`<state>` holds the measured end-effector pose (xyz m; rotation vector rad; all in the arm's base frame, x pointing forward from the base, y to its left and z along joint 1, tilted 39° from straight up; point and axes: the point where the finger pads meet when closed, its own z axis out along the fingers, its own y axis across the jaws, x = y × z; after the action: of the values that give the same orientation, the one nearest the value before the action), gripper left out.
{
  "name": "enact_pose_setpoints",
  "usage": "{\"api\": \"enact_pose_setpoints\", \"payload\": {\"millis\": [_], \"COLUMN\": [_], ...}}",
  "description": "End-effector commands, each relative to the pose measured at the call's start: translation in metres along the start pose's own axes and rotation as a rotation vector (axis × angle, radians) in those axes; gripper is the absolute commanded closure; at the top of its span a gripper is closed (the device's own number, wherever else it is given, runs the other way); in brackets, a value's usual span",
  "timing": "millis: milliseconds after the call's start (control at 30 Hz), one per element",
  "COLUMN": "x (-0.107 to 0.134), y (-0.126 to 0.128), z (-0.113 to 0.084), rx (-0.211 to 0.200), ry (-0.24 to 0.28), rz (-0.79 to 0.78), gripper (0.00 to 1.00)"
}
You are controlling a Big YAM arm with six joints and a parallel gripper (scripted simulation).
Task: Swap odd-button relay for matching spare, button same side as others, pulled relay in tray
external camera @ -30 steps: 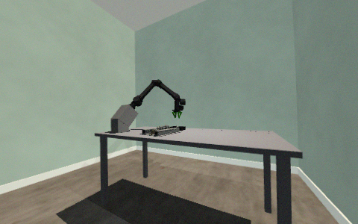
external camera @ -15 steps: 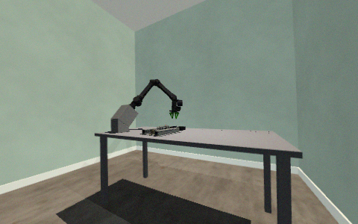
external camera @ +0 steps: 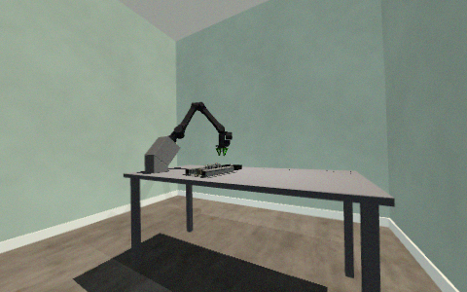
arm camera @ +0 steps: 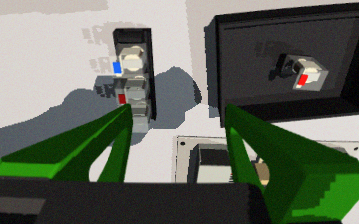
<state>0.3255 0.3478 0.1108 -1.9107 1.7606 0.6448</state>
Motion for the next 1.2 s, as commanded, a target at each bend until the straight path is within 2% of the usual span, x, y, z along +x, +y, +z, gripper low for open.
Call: {"api": "enact_pose_setpoints", "payload": {"millis": [0, 267, 1167], "x": [-0.018, -0.021, -0.028], "y": [0.013, 0.042, 0.039], "z": [-0.006, -0.001, -0.003], "rx": [0.025, 0.025, 0.036], "ry": [-0.030, -0.031, -0.040], "rz": [-0.010, -0.015, -0.021], "gripper": [0.41, 0.41, 0.41]}}
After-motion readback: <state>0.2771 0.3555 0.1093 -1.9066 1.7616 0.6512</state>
